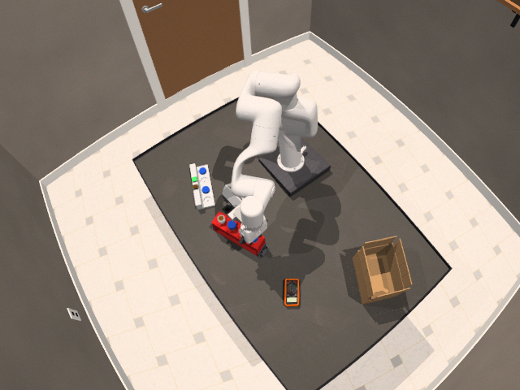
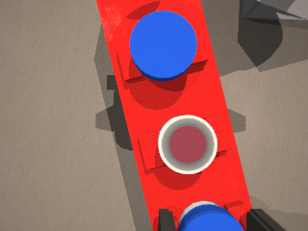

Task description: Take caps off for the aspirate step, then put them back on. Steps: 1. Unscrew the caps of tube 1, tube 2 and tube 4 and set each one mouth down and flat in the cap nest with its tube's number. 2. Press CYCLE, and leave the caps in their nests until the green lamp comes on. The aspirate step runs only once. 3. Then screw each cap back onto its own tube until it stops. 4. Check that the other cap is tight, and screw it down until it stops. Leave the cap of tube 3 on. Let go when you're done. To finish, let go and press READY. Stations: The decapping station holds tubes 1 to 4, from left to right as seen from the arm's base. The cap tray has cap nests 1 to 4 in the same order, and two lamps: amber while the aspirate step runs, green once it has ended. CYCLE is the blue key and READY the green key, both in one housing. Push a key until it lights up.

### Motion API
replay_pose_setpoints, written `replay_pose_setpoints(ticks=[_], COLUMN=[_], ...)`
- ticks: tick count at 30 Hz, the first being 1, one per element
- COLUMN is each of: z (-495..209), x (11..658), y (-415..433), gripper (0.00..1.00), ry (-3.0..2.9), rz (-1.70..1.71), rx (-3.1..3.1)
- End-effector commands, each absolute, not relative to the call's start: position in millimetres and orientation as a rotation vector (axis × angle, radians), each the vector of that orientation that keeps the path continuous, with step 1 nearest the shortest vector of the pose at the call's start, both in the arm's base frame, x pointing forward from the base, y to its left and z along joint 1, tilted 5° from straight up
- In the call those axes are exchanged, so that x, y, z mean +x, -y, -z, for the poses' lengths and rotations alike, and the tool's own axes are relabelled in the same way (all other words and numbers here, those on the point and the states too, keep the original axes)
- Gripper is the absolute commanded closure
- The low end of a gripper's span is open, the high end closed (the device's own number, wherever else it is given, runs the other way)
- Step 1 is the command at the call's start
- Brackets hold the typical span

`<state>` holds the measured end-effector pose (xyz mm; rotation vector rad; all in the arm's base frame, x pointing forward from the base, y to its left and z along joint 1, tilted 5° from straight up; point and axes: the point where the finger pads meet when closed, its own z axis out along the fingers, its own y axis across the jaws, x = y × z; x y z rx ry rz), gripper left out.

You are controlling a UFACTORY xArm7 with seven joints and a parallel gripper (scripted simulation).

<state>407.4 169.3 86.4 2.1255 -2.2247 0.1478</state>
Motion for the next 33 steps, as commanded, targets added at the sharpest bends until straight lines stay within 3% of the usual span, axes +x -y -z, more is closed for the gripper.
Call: replay_pose_setpoints(ticks=[1, 19, 30, 31, 33], z=[-88.3, -88.3, -88.3, -88.3, -88.3], x=[409.0, 409.0, 409.0, 409.0, 409.0], y=[-170.1, -170.1, -170.1, -170.1, -170.2], gripper=[0.54, 0.54, 0.54, 1.0, 1.0], ry=[1.911, 0.912, 0.877, 0.877, 0.877], rz=[-0.093, -0.054, -0.049, -0.049, -0.049], rx=[2.415, 2.924, 2.935, 2.935, 2.935])
